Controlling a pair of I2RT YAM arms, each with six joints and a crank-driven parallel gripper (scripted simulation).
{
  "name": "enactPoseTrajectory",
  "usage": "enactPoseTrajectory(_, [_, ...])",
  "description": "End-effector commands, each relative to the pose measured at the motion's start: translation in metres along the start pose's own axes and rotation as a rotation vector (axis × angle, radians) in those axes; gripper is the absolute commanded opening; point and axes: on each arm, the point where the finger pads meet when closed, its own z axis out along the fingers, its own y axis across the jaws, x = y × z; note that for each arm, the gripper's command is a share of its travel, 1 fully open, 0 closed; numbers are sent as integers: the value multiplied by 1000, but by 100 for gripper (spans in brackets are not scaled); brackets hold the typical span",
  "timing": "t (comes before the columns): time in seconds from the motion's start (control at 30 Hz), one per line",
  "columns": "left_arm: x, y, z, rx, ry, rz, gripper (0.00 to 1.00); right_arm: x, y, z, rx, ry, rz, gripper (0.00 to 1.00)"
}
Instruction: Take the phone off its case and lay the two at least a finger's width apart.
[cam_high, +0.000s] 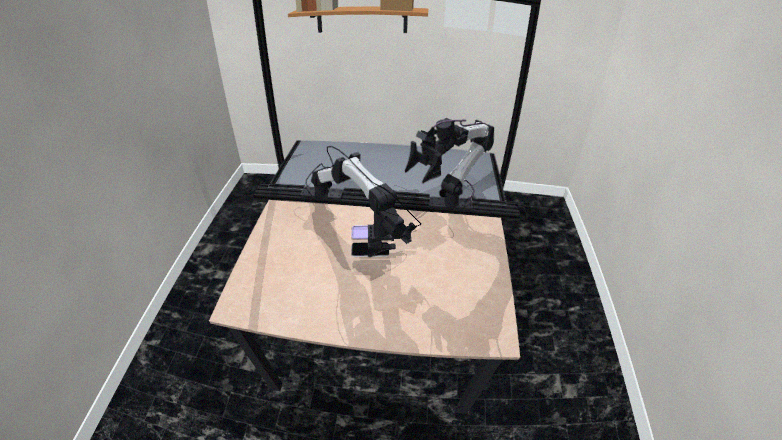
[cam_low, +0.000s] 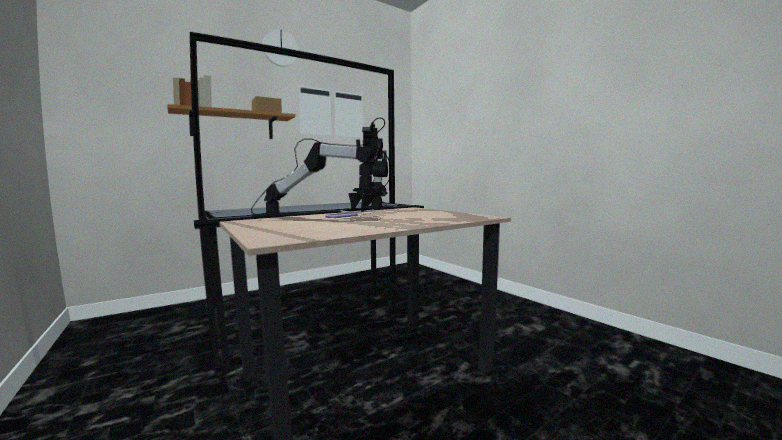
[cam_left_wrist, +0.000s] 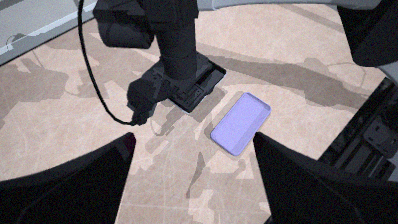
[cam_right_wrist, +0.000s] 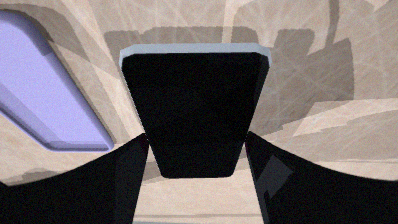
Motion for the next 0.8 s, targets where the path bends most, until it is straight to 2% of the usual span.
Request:
enactPoseTrajectory(0.0, [-18, 0, -2, 1, -49, -4, 100, 4, -10, -10, 25, 2, -1, 73])
enactPoseTrajectory(0.13, [-18, 0, -2, 1, -49, -4, 100, 4, -10, -14, 32, -3, -1, 73])
enactPoseTrajectory(0.17, [-18, 0, -2, 1, -49, -4, 100, 3, -11, -20, 45, -11, -2, 73])
enactPoseTrajectory(0.4, [-18, 0, -2, 1, -49, -4, 100, 5, -9, -17, 32, -2, -2, 73])
enactPoseTrajectory(0.53, [-18, 0, -2, 1, -49, -4, 100, 7, -12, -27, 46, -8, -11, 73])
enactPoseTrajectory(0.63, [-18, 0, -2, 1, -49, -4, 100, 4, -11, -42, 77, -24, -68, 73])
enactPoseTrajectory(0.7, [-18, 0, -2, 1, -49, -4, 100, 4, -11, -42, 77, -24, -68, 73])
enactPoseTrajectory(0.77, [-18, 0, -2, 1, -49, -4, 100, 4, -12, -39, 84, -23, -156, 73])
